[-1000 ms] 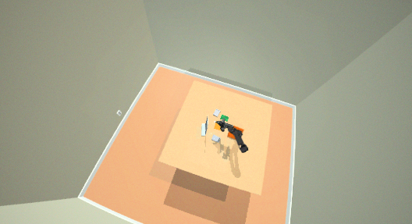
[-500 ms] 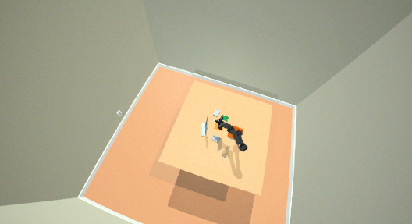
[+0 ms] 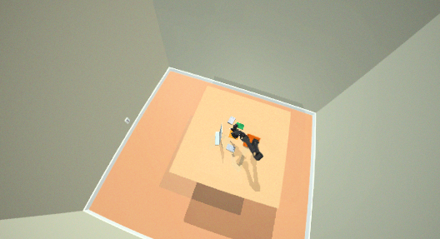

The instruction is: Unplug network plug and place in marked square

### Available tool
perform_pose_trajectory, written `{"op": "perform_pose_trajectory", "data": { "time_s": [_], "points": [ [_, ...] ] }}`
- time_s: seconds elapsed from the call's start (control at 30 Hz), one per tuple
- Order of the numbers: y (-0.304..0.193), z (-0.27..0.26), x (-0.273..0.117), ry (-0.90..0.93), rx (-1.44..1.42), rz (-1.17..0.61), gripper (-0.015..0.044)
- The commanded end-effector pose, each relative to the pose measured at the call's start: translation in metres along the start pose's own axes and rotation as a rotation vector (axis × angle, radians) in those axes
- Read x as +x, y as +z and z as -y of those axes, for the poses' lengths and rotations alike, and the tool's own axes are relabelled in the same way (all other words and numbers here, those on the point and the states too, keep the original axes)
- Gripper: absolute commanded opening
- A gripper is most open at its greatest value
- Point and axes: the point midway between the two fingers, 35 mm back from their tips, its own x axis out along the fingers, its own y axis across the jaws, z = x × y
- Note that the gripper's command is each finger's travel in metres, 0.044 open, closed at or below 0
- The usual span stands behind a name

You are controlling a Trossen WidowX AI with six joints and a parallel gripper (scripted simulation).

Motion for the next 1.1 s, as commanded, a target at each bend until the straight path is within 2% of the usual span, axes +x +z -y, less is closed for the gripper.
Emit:
{"op": "perform_pose_trajectory", "data": {
  "time_s": [0.0,0.6,1.07],
  "points": [
    [-0.009,-0.009,0.005,0.053,0.035,-0.081,0.0],
    [-0.047,-0.059,-0.001,0.284,0.124,-0.438,0.0],
    [-0.05,-0.07,0.006,0.293,0.126,-0.452,0.0]
  ]
}}
